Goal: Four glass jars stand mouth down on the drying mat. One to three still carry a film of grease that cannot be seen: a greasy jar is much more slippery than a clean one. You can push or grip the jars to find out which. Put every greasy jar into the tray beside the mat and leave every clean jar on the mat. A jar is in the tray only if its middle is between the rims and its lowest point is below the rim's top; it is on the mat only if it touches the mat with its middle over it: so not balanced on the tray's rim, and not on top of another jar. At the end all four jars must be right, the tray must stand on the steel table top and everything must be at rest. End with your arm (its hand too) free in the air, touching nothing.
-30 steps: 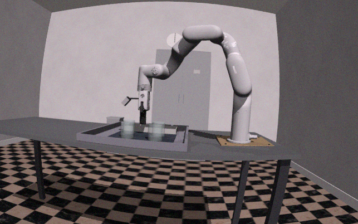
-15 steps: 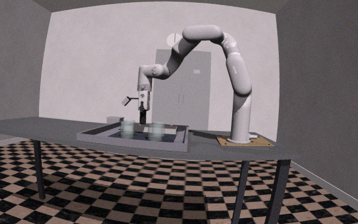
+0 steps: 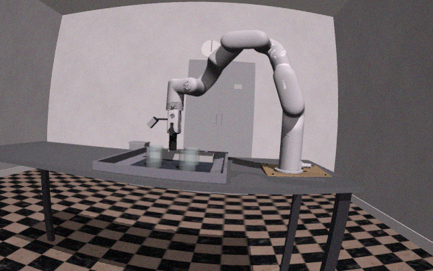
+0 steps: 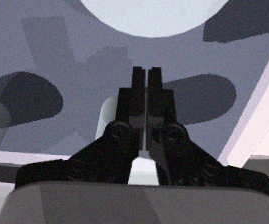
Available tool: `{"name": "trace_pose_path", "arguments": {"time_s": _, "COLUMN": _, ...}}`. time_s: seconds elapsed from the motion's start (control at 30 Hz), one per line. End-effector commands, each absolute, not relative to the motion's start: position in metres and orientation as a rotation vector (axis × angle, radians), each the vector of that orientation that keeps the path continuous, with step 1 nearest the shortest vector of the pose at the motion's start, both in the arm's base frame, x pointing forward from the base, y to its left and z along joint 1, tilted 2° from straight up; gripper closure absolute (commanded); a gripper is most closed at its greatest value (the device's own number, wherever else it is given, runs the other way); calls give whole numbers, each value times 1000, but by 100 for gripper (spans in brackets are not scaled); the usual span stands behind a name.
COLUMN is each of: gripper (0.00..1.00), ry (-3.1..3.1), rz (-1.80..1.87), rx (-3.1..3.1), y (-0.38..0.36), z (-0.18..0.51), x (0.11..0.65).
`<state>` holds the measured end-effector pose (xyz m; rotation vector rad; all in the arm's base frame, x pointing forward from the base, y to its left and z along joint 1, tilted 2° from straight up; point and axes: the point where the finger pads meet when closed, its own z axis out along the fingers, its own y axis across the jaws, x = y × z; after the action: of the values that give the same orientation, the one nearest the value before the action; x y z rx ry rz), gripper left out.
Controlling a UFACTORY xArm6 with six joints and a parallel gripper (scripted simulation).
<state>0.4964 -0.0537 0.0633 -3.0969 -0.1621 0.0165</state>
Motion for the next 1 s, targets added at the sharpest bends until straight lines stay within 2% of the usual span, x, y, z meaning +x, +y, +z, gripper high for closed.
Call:
{"name": "trace_pose_path", "arguments": {"time_s": 0.0, "gripper": 100, "ry": -162, "rz": 9, "rx": -3098, "y": -54, "z": 65, "x": 498}}
{"name": "trace_pose_path", "arguments": {"time_s": 0.4, "gripper": 100, "ry": -162, "rz": 9, "rx": -3098, "y": -54, "z": 65, "x": 498}}
{"name": "trace_pose_path", "arguments": {"time_s": 0.8, "gripper": 100, "ry": -162, "rz": 9, "rx": -3098, "y": -57, "z": 141, "x": 499}}
{"name": "trace_pose_path", "arguments": {"time_s": 0.97, "gripper": 100, "ry": -162, "rz": 9, "rx": -3098, "y": -41, "z": 142, "x": 495}}
